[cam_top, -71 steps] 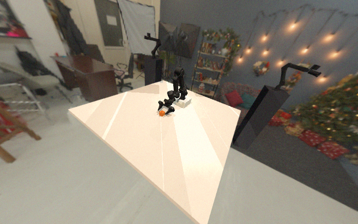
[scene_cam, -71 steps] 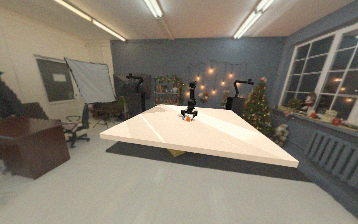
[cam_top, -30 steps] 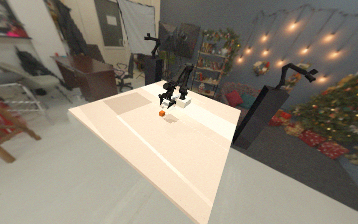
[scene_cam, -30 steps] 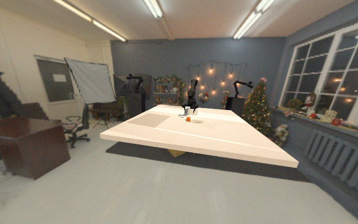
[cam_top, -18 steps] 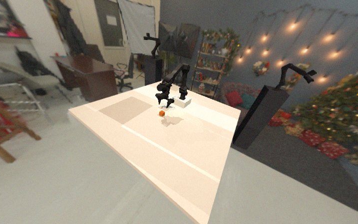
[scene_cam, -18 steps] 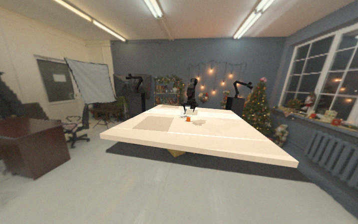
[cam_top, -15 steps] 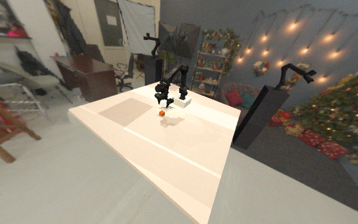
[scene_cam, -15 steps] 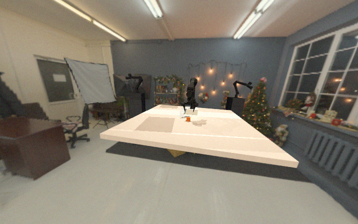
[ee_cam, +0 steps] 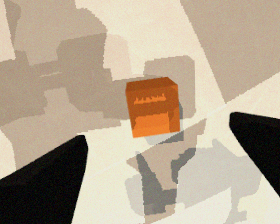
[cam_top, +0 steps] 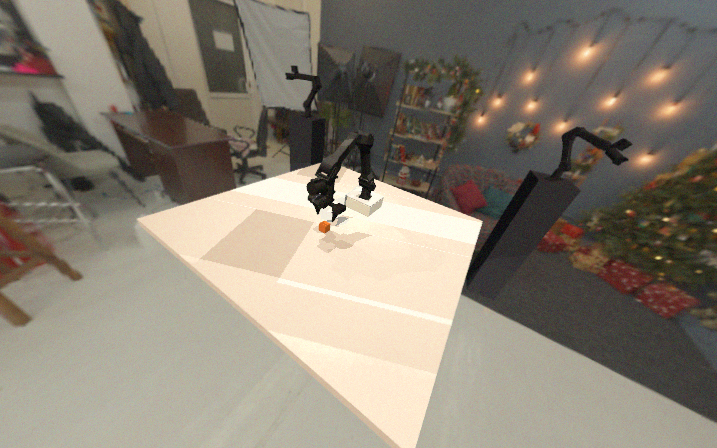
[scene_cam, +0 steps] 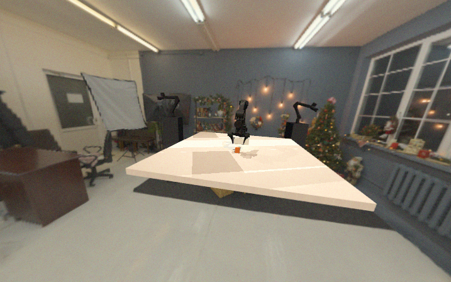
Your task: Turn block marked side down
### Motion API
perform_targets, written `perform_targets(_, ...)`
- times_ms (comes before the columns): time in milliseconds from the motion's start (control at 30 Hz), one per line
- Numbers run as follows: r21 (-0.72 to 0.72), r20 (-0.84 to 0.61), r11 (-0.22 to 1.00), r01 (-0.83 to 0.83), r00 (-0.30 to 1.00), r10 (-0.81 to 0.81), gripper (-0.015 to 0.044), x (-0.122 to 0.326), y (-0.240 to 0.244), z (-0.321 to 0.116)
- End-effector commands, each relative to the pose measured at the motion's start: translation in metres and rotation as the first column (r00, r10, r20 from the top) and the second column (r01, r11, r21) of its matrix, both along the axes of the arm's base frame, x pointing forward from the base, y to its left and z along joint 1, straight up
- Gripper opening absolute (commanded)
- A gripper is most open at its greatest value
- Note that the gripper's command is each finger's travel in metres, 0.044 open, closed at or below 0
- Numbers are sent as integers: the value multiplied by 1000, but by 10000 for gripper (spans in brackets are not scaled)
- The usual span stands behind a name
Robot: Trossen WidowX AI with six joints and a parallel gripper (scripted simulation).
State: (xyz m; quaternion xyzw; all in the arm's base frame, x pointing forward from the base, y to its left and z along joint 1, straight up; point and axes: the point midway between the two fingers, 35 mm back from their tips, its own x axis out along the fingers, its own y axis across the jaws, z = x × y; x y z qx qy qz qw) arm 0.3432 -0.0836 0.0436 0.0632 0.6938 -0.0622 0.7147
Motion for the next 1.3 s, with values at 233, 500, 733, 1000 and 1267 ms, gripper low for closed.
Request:
perform_targets(233,-1,-8,1000,5,1000,-5,440,-1,0,-21)
perform_targets(500,-1,-8,1000,5,1000,-5,440,-1,0,-30)
perform_targets(733,-1,-8,1000,5,1000,-5,440,-1,-1,-41)
perform_targets(1000,-1,-8,1000,5,1000,-5,440,-1,0,-53)
perform_targets(1267,-1,-8,1000,5,1000,-5,282,-1,0,-54)
